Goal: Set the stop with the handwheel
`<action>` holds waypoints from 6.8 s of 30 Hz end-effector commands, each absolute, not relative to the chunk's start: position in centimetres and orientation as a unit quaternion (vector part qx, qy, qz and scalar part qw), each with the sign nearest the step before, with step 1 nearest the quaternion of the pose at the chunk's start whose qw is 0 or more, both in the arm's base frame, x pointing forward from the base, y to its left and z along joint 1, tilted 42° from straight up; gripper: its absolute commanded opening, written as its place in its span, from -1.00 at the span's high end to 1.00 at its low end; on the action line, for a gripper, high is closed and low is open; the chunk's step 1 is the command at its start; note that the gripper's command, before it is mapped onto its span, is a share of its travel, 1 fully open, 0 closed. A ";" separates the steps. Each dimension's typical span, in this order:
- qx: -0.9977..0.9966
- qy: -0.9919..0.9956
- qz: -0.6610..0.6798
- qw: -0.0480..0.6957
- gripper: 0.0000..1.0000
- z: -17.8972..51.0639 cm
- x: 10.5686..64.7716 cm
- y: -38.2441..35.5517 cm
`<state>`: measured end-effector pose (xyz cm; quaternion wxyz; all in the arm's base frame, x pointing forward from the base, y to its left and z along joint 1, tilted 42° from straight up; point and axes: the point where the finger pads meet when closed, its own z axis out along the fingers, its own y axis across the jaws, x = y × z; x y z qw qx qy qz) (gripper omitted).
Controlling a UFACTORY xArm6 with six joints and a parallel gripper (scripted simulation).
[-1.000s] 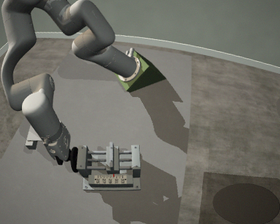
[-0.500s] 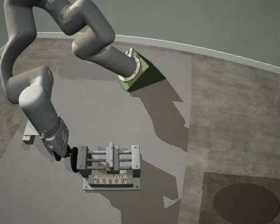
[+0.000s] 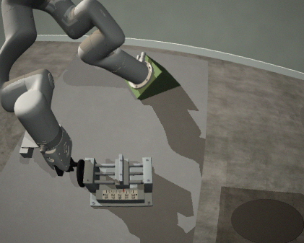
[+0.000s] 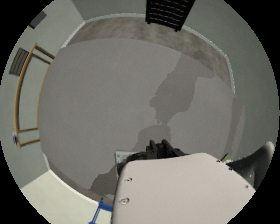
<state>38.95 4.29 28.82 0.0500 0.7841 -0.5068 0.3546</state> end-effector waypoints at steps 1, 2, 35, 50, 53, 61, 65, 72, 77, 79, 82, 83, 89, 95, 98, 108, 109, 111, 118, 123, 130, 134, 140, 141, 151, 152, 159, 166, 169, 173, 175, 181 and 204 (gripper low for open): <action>0.784 -0.506 0.357 0.045 0.88 29.5 39.6 5.0; 0.784 -0.506 0.357 0.045 0.88 29.5 39.6 5.0; 0.784 -0.506 0.357 0.045 0.88 27.3 44.7 4.8; 0.784 -0.506 0.357 0.045 0.88 25.2 43.2 2.7; 0.784 -0.506 0.357 0.045 0.88 25.2 43.0 2.6; 0.784 -0.506 0.357 0.045 0.88 25.2 41.5 2.1; 0.784 -0.506 0.357 0.045 0.88 25.4 40.9 2.1; 0.784 -0.506 0.357 0.045 0.88 25.8 40.0 2.2; 0.784 -0.506 0.357 0.045 0.88 26.4 39.3 2.4; 0.784 -0.506 0.357 0.045 0.88 26.7 39.1 2.6; 0.784 -0.506 0.357 0.045 0.88 27.1 38.9 2.9; 0.784 -0.506 0.357 0.045 0.88 27.3 38.8 3.0; 0.784 -0.506 0.357 0.045 0.88 27.9 38.7 3.4; 0.784 -0.506 0.357 0.045 0.88 28.8 38.9 4.2; 0.784 -0.506 0.357 0.045 0.88 29.2 39.2 4.6; 0.784 -0.506 0.357 0.045 0.88 29.8 40.0 5.3; 0.784 -0.506 0.357 0.045 0.88 29.8 40.2 5.4; 0.784 -0.506 0.357 0.045 0.88 29.9 40.4 5.5; 0.784 -0.506 0.357 0.045 0.88 30.0 41.3 5.9; 0.784 -0.506 0.357 0.045 0.88 29.9 41.6 5.9; 0.784 -0.506 0.357 0.045 0.88 29.7 42.4 6.0; 0.784 -0.506 0.357 0.045 0.88 29.6 42.8 6.0; 0.784 -0.506 0.357 0.045 0.88 29.4 43.2 6.0; 0.784 -0.506 0.357 0.045 0.88 29.3 43.3 6.0; 0.784 -0.506 0.357 0.045 0.88 28.7 44.0 5.7; 0.784 -0.506 0.357 0.045 0.88 28.6 44.1 5.6; 0.784 -0.506 0.357 0.045 0.88 28.3 44.3 5.5; 0.784 -0.506 0.357 0.045 0.88 28.0 44.5 5.3; 0.784 -0.506 0.357 0.045 0.88 27.9 44.5 5.2; 0.784 -0.506 0.357 0.045 0.88 27.8 44.5 5.2; 0.784 -0.506 0.357 0.045 0.88 27.8 44.6 5.1; 0.784 -0.506 0.357 0.045 0.88 27.6 44.6 5.0; 0.784 -0.506 0.357 0.045 0.88 27.4 44.7 4.8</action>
